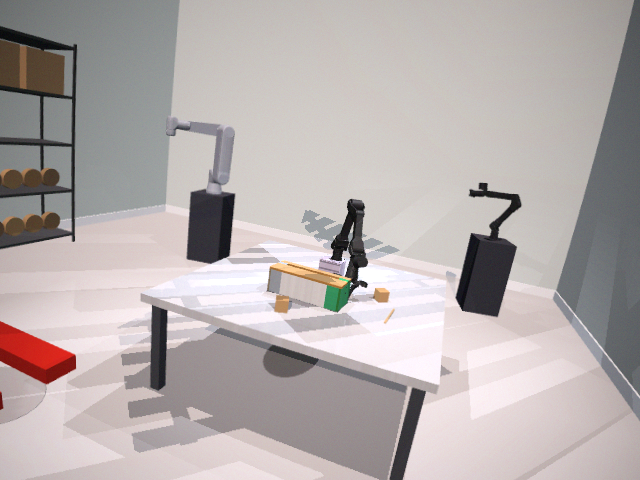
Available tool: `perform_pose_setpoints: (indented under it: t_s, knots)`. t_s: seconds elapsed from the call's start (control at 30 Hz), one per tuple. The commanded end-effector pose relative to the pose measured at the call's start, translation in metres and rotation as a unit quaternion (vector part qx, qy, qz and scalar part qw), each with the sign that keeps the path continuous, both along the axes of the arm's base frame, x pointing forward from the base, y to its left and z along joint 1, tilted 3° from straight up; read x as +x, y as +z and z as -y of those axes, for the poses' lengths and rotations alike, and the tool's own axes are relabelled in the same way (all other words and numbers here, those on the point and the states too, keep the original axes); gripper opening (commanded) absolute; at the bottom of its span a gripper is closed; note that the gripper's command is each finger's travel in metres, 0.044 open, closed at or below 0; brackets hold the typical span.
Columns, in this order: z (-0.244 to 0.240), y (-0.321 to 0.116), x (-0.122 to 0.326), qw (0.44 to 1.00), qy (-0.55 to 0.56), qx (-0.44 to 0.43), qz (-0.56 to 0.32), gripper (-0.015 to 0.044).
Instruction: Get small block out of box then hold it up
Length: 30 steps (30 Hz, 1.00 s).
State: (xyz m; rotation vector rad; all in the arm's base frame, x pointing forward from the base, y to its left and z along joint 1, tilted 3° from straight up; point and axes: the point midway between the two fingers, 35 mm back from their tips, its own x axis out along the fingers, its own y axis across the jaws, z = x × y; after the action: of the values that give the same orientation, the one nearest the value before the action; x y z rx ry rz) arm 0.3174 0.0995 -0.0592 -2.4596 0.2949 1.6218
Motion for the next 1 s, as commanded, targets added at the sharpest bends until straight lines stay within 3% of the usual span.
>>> perform_pose_setpoints:
  t_s: [0.0, 0.43, 0.97]
  knots:
    - [-0.001, 0.019, 0.002, 1.0, 0.002, 0.004, 0.002, 0.0]
    - [0.001, 0.058, 0.001, 1.0, 0.008, 0.004, 0.003, 0.0]
    - [0.006, 0.108, -0.026, 0.991, 0.133, 0.004, 0.019, 0.0]
